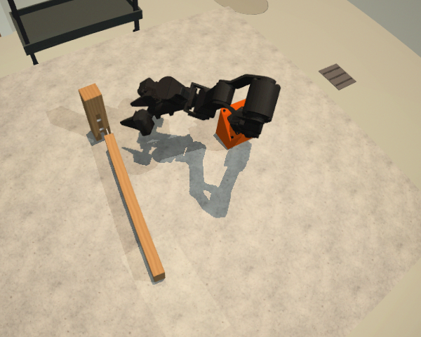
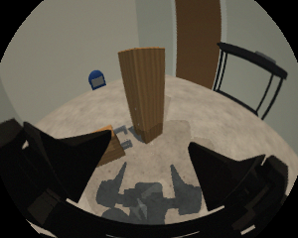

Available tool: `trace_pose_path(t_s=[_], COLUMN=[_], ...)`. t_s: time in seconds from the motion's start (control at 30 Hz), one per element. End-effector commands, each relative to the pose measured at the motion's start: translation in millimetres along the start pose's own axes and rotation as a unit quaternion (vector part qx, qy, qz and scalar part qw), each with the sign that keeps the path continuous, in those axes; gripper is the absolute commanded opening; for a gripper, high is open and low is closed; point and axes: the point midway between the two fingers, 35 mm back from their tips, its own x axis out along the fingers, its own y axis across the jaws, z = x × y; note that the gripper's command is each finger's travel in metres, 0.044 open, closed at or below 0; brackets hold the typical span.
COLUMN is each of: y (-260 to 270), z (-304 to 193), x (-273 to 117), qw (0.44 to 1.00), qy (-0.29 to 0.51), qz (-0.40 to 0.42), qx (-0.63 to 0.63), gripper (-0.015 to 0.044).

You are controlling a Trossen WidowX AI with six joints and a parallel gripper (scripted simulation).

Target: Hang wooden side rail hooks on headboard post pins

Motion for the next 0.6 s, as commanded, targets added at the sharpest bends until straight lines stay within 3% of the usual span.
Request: trace_pose_path(t_s=[0.0,0.4,0.57], y=[16.2,70.2,73.6], z=[14.9,29.6,29.8], x=[10.1,-18.4,-22.3], qw=[0.998,0.979,0.978], qy=[0.021,0.069,0.071], qz=[-0.045,-0.172,-0.179], qx=[0.03,0.082,0.084], gripper=[0.044,0.044,0.044])
